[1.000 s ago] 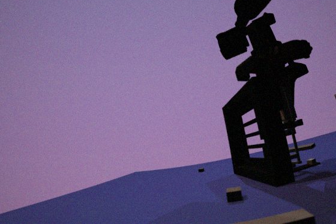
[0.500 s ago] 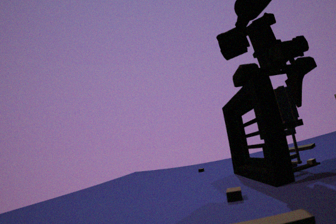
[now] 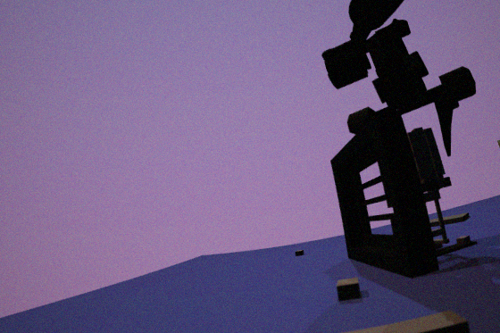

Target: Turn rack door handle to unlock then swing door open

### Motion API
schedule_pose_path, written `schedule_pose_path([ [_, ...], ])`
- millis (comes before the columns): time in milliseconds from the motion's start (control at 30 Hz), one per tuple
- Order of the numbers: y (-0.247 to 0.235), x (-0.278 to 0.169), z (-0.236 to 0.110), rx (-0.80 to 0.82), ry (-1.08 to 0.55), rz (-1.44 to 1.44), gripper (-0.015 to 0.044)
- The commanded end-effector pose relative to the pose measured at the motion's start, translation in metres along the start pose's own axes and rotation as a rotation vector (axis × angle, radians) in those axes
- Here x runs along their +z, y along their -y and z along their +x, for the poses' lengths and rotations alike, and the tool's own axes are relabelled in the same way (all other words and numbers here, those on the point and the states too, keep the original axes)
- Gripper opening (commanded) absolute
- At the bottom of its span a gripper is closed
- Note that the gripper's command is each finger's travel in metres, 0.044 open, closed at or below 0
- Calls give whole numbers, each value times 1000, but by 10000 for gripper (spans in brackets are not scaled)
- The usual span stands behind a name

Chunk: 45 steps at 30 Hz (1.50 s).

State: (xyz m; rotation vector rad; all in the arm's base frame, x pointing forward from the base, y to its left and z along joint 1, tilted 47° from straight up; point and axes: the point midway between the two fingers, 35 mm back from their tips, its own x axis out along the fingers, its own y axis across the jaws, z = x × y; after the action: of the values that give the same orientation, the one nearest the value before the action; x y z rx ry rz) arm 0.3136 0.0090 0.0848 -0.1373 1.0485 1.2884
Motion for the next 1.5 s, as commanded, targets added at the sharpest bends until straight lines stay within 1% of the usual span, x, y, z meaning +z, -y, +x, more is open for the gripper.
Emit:
schedule_pose_path([
  [0, 1, 1, 0, 0, 3, 191, 295],
  [1467, 0, 1, 0, 5, 0, 2372, 295],
])
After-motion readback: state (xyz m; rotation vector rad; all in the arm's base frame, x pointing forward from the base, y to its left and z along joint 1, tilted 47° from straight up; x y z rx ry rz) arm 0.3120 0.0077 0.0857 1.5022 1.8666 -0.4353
